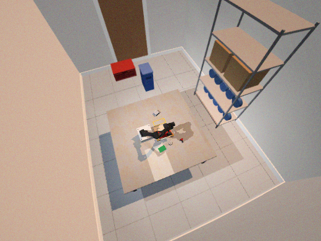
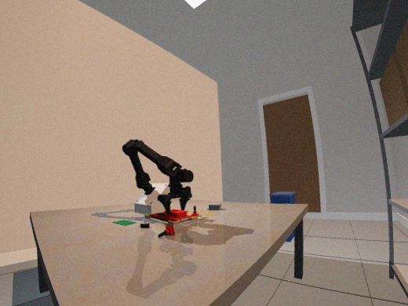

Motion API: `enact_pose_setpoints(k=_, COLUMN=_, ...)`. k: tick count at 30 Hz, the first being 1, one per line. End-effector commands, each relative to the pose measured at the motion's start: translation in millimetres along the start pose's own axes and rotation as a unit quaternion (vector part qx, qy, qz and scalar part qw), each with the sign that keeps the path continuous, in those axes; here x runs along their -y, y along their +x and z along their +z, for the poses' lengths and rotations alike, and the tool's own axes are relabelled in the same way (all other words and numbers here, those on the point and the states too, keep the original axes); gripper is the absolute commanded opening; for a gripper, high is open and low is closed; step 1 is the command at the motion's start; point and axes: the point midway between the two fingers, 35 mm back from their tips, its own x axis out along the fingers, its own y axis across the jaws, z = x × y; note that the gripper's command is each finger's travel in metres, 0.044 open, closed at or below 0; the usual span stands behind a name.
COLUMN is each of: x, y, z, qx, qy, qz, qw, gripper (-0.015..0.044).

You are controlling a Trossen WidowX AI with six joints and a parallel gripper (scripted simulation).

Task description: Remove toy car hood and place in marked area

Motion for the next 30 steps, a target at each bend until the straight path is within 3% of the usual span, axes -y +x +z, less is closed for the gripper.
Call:
enact_pose_setpoints(k=1, x=0, y=3, z=-2, qx=-0.002, qy=-0.003, qz=-0.003, qw=1.0, gripper=0.044)
enact_pose_setpoints(k=3, x=1, y=4, z=-2, qx=-0.002, qy=-0.003, qz=-0.003, qw=1.0, gripper=0.044)
enact_pose_setpoints(k=7, x=0, y=1, z=0, qx=0.0, qy=0.0, qz=0.0, qw=1.0, gripper=0.0335)
enact_pose_setpoints(k=16, x=0, y=1, z=0, qx=0.0, qy=0.0, qz=0.0, qw=1.0, gripper=0.0275)
enact_pose_setpoints(k=26, x=0, y=-3, z=0, qx=0.0, qy=0.0, qz=0.0, qw=1.0, gripper=0.0012)
enact_pose_setpoints(k=30, x=0, y=-6, z=0, qx=0.0, qy=0.0, qz=0.0, qw=1.0, gripper=0.0)
